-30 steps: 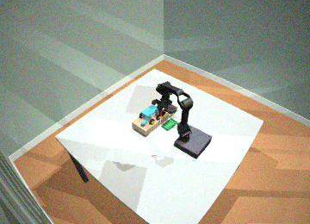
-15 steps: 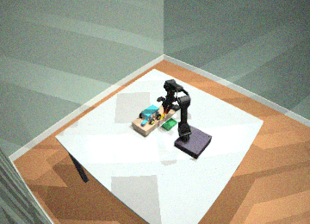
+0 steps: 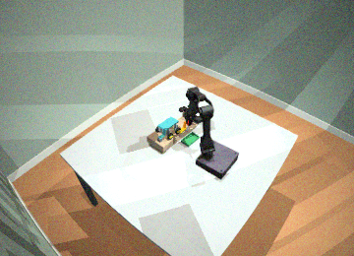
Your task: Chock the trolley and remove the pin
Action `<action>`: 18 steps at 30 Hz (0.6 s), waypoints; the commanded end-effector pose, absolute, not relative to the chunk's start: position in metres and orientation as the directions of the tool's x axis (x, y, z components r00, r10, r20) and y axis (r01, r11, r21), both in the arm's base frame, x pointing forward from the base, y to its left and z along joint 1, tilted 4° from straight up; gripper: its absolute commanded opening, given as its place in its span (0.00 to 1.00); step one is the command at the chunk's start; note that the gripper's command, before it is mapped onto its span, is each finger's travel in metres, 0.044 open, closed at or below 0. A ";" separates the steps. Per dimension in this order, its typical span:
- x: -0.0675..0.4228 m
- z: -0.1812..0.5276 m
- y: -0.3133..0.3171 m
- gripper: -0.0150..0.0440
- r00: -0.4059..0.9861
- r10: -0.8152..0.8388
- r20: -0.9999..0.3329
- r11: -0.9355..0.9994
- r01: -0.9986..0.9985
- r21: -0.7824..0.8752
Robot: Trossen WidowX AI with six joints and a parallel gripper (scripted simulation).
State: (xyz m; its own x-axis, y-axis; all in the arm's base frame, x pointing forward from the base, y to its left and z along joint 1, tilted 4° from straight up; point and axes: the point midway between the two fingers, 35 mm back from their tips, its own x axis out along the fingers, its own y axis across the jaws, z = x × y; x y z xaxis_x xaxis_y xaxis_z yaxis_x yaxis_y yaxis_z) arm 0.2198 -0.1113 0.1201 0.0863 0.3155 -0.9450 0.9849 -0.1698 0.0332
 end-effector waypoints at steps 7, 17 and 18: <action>0.219 0.122 -0.110 0.25 0.112 0.253 -0.961 -0.446 0.895 -0.013; 0.218 0.123 -0.108 0.25 0.138 0.199 -0.970 -0.697 0.716 -0.041; 0.218 0.123 -0.108 0.25 0.141 0.194 -0.971 -0.719 0.694 -0.043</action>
State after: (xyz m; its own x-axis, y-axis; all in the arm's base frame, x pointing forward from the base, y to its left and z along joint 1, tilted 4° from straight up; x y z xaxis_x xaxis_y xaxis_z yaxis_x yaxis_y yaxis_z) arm 0.2183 -0.1079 0.1207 0.1270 0.2196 -0.9673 0.7566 -0.6520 -0.0487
